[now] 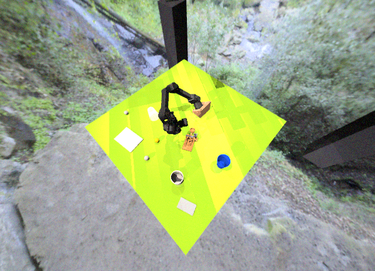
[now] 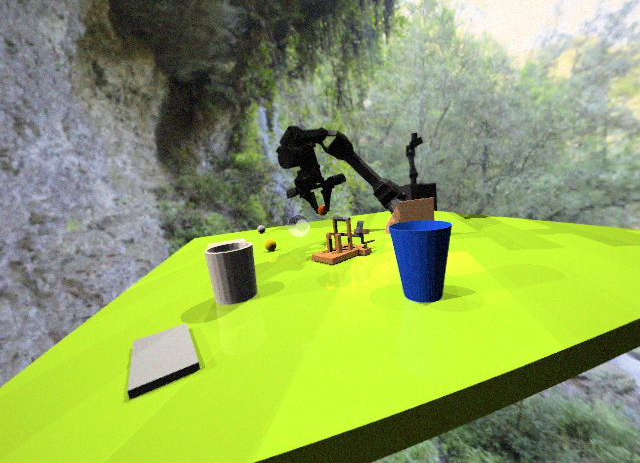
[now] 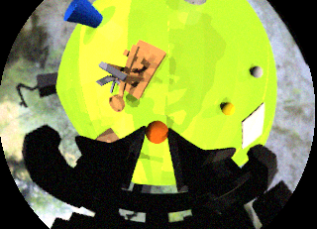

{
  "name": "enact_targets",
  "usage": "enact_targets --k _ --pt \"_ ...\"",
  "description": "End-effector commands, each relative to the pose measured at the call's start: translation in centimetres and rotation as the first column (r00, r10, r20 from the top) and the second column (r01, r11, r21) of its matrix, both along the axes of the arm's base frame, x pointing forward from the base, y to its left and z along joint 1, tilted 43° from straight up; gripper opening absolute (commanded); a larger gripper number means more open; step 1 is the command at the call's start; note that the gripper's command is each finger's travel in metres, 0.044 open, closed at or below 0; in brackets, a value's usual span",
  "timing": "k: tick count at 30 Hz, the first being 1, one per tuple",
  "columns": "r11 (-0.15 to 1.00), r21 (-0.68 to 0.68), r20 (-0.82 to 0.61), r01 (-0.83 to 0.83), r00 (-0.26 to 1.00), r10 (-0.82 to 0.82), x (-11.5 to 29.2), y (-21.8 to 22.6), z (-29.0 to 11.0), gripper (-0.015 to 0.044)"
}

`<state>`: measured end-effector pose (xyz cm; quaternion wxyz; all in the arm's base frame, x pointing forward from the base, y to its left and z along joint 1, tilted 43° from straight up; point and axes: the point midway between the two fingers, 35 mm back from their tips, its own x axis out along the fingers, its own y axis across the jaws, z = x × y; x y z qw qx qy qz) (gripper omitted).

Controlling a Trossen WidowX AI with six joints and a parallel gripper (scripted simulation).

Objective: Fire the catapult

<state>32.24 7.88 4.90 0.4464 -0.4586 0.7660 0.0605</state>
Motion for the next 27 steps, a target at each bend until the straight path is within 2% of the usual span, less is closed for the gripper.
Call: enact_targets --k 1,18,27 --pt "0.996 -0.037 0.032 0.085 0.996 -0.084 -1.7 1.3 -1.8 0.0000" --pt "0.902 -0.199 0.242 0.384 0.911 -0.335 -8.8 4.5 -6.9 0.0000" --pt "0.895 -0.205 0.253 0.395 0.905 -0.342 -9.1 4.5 -7.3 0.0000"
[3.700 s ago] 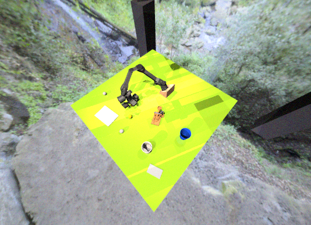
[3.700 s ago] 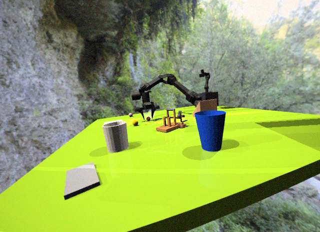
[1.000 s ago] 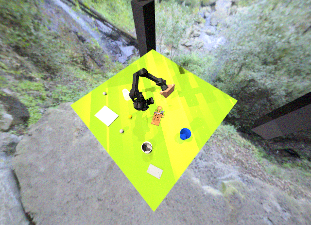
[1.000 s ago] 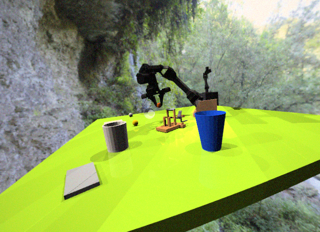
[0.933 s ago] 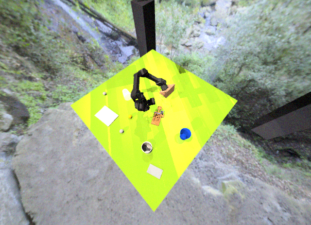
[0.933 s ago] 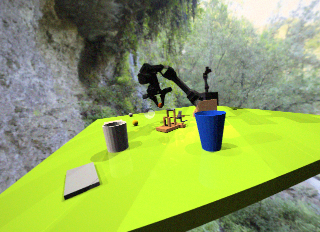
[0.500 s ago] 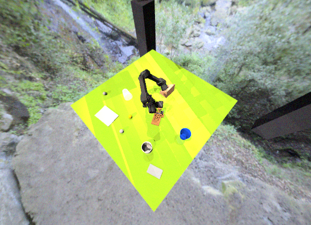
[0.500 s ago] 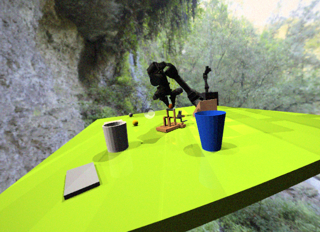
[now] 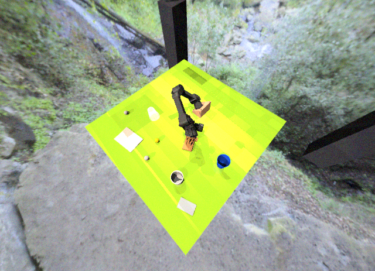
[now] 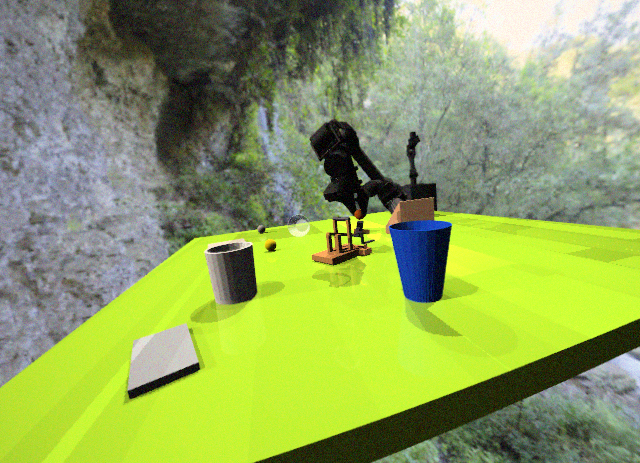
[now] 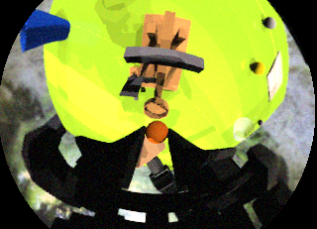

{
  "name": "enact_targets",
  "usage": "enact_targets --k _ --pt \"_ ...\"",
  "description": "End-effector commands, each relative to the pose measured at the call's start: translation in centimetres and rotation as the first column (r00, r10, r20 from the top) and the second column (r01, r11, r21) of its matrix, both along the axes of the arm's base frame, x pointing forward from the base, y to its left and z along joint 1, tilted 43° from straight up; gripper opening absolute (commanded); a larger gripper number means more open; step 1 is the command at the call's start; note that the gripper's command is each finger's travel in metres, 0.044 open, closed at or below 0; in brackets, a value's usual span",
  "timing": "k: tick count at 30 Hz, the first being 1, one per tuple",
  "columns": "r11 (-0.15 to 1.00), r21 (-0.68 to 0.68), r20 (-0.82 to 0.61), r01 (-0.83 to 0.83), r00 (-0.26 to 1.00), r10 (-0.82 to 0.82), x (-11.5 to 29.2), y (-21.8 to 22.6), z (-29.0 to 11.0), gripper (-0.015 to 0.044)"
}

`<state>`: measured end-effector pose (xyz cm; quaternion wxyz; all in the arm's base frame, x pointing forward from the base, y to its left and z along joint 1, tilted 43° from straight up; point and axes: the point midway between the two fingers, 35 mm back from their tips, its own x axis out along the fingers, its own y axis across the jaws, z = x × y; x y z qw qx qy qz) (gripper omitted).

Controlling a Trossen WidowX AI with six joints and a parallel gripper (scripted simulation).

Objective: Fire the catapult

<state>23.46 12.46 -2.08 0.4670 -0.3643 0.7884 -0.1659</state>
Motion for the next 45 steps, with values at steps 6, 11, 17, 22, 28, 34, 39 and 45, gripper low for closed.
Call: enact_targets --k 6,11,17,22,28,34,39,45 --pt "1.000 -0.008 0.004 0.012 1.000 -0.012 -0.3 -0.9 -1.3 0.0000" --pt "1.000 -0.008 0.005 0.012 1.000 -0.012 -0.3 -1.1 -1.5 0.0000" --pt "1.000 -0.008 0.005 0.012 1.000 -0.012 -0.3 -1.6 -2.2 0.0000" --pt "1.000 -0.004 0.010 0.013 1.000 -0.013 -0.3 -1.3 -2.0 0.0000" --pt "1.000 -0.004 0.010 0.013 1.000 -0.013 -0.3 -1.3 -2.0 0.0052" --pt "1.000 -0.004 0.010 0.013 1.000 -0.013 -0.3 -1.3 -2.0 0.0210" --pt "0.998 0.056 0.050 -0.030 0.998 0.027 -0.1 1.4 0.9 0.0341" --pt "0.979 0.168 0.113 -0.114 0.989 0.096 -1.0 5.7 6.5 0.0440"
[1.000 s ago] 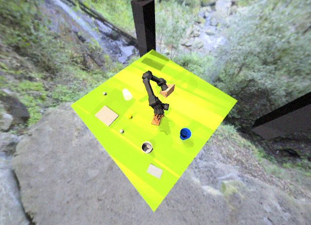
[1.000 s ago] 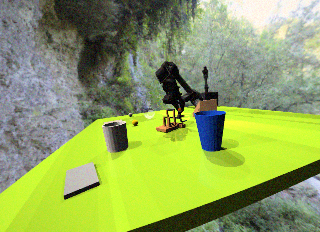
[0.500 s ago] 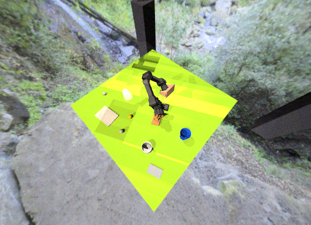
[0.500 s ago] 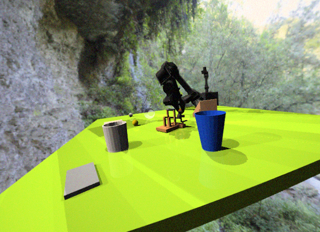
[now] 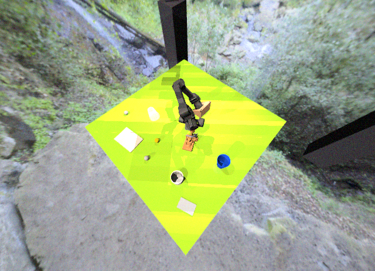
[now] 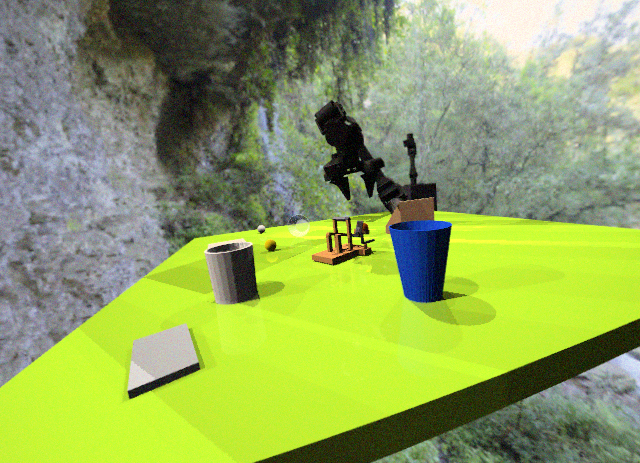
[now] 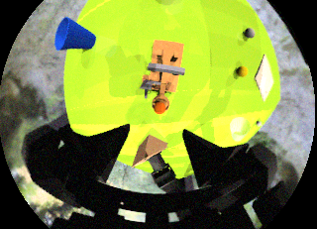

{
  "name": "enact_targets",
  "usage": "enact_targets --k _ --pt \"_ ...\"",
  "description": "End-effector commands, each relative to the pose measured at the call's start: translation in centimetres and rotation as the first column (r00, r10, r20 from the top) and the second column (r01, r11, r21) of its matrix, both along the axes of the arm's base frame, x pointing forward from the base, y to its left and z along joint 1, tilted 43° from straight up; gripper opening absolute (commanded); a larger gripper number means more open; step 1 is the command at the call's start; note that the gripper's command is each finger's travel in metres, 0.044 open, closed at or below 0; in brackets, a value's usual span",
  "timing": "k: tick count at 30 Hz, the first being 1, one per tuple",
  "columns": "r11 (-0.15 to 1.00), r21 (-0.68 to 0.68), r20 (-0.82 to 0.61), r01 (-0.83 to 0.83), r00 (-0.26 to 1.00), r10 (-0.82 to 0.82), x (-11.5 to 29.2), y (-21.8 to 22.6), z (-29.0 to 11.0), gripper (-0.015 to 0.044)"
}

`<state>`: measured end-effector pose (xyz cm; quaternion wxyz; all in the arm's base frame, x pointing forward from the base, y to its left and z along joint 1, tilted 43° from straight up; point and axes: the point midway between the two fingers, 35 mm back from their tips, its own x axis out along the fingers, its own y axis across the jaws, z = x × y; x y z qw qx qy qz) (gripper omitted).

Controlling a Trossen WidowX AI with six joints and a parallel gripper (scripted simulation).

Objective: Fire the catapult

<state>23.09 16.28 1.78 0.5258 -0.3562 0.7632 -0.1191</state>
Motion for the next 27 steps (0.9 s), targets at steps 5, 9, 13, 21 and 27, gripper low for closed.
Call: enact_targets --k 5,9,13,21,27 --pt "0.995 0.074 0.062 -0.060 0.996 0.056 1.6 1.8 -0.2 0.0440" --pt "0.979 0.147 0.150 -0.140 0.982 0.117 4.5 3.7 -1.5 0.0440" --pt "0.954 0.201 0.248 -0.223 0.954 0.171 7.5 5.6 -2.5 0.0440" --pt "0.887 0.246 0.458 -0.390 0.854 0.248 13.8 9.5 -3.0 0.0440" --pt "0.838 0.225 0.609 -0.497 0.743 0.277 18.4 12.2 -2.2 0.0440"
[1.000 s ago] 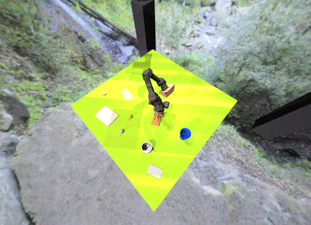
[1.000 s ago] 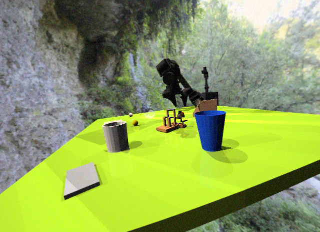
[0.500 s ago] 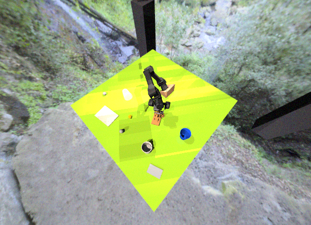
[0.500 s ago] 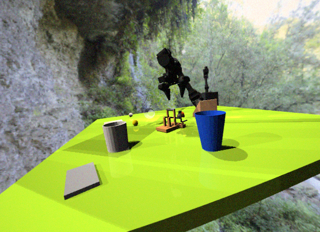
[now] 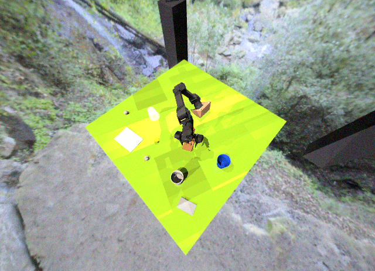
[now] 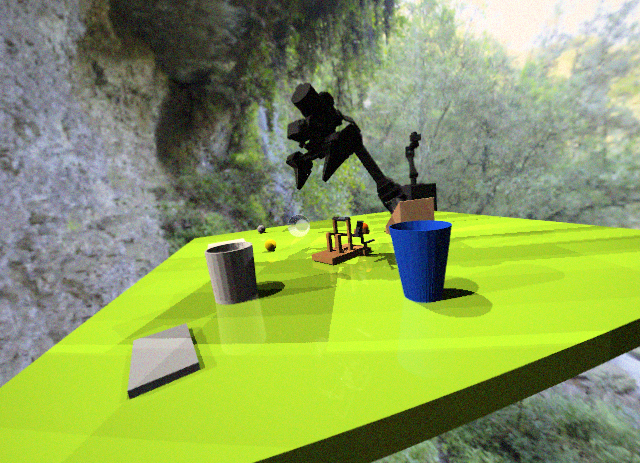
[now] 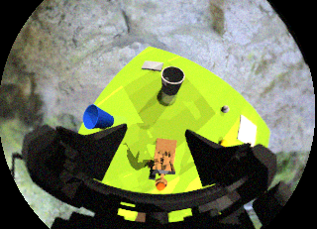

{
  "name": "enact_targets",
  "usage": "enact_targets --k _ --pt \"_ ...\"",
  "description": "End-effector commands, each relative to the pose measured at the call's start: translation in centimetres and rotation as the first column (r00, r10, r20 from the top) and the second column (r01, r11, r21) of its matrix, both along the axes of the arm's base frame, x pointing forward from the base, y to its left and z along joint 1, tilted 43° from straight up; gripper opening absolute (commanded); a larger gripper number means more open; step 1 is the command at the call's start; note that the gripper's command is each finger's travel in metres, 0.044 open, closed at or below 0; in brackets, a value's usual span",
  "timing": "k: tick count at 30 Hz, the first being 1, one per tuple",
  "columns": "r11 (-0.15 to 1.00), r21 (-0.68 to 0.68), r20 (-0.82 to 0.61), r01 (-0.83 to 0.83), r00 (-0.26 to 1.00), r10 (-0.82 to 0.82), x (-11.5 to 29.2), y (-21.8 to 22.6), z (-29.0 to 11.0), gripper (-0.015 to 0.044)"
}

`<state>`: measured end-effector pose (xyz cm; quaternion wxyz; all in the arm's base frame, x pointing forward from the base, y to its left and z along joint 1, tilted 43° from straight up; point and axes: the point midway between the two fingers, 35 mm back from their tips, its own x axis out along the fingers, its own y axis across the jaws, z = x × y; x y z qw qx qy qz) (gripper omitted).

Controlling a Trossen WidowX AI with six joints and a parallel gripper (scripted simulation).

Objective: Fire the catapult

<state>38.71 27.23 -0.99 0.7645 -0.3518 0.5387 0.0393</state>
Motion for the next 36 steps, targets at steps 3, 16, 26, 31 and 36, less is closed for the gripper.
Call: enact_targets --k 3,16,26,31,36 --pt "0.996 0.046 0.186 -0.075 0.980 0.065 5.0 2.5 1.3 0.0440" --pt "0.994 0.058 0.297 -0.093 0.952 0.071 7.9 3.0 2.9 0.0440" --pt "0.994 0.058 0.297 -0.093 0.952 0.071 7.9 3.0 2.9 0.0440" --pt "0.994 0.058 0.297 -0.093 0.952 0.071 7.9 3.0 2.9 0.0387" --pt "0.994 0.058 0.297 -0.093 0.952 0.071 7.9 3.0 2.9 0.0256"
